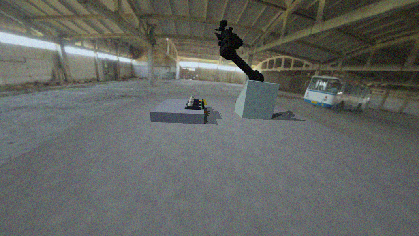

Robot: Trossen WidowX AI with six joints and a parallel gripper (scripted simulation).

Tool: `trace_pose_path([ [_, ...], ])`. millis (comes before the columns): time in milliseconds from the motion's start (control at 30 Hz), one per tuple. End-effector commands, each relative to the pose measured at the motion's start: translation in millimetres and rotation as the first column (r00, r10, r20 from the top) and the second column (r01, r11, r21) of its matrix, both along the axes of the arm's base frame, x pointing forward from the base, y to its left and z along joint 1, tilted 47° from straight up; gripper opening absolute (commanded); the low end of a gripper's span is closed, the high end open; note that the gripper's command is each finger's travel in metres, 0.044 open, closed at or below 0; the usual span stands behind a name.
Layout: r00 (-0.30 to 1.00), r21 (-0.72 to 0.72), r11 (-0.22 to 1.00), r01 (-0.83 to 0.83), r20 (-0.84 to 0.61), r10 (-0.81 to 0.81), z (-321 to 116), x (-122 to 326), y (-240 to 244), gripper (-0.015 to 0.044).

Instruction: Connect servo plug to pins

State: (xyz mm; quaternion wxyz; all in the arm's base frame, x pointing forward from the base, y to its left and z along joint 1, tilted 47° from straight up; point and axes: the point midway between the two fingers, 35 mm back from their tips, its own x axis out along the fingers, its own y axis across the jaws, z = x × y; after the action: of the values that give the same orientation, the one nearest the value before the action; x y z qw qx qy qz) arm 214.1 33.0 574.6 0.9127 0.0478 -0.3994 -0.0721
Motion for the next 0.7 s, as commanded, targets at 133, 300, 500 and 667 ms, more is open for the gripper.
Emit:
trace_pose_path([
  [133,0.991,-0.067,0.996,-0.052,0.121,0.06,16.4,-47.7,15.9,0.0115],
  [300,0.98,-0.09,0.993,-0.07,0.179,0.086,22.8,-72.1,18.6,0.0115],
  [500,0.965,-0.091,0.991,-0.102,0.233,0.12,27.7,-95.2,15.9,0.0115],
  [667,0.948,-0.083,0.989,-0.121,0.287,0.14,31.4,-116.3,8.3,0.0115],
])
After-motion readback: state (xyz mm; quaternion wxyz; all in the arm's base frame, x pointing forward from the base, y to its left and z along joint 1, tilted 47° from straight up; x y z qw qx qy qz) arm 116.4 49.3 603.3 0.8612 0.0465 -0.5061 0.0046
